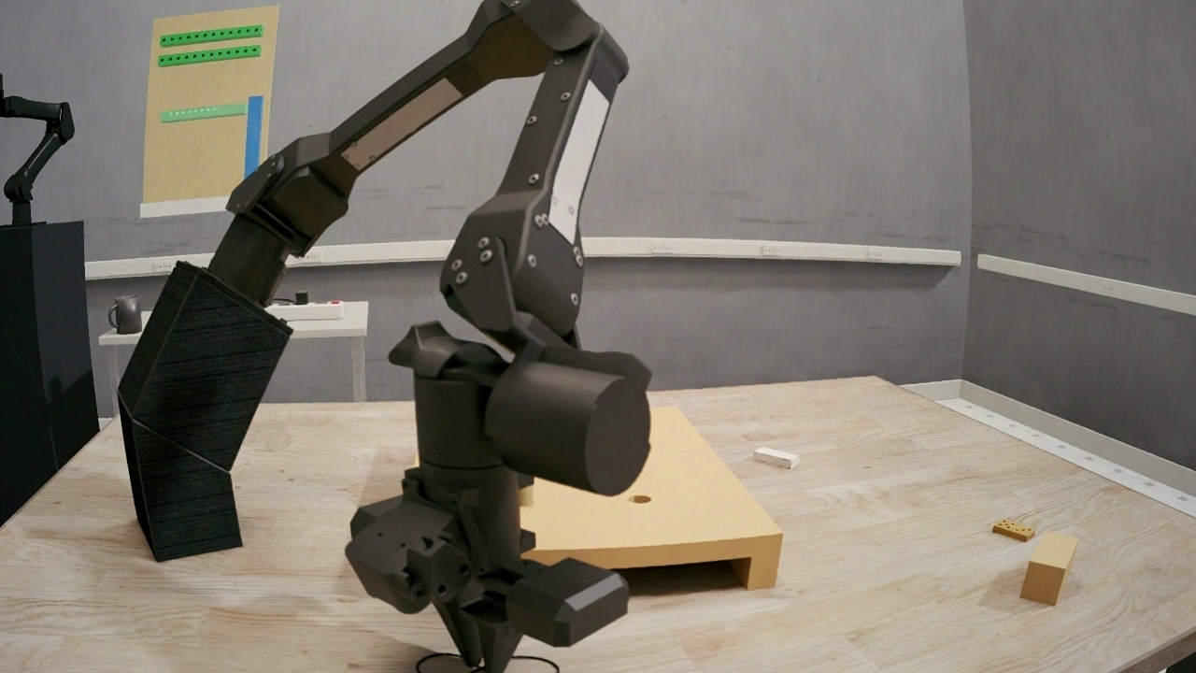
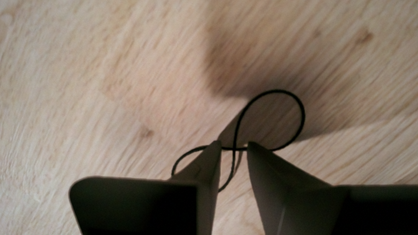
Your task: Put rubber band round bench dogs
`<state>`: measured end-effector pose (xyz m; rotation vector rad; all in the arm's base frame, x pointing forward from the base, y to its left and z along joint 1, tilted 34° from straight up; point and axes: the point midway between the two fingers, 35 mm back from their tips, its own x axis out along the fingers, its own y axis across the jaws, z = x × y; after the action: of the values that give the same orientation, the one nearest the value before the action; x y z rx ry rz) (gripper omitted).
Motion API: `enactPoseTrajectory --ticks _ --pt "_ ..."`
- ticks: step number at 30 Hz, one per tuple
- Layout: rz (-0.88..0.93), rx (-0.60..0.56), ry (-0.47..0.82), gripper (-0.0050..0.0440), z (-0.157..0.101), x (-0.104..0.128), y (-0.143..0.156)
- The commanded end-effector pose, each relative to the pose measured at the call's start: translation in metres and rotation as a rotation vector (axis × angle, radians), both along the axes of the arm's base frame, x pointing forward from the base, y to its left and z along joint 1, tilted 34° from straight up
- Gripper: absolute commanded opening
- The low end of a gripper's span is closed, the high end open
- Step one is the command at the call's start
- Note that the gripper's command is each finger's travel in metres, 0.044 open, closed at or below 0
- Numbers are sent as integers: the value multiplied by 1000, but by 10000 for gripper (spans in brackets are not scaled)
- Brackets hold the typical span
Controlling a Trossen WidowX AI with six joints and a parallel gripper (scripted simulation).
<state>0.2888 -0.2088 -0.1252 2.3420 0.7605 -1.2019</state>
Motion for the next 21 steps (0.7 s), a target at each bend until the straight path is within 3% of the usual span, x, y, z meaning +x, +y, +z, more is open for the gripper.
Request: enactPoseTrajectory --ticks 1,16,21 --pt "13 -18 -6 80 -6 8 -1" --pt "15 -19 -12 80 -2 8 0" --pt "16 -28 -14 59 0 9 -3"
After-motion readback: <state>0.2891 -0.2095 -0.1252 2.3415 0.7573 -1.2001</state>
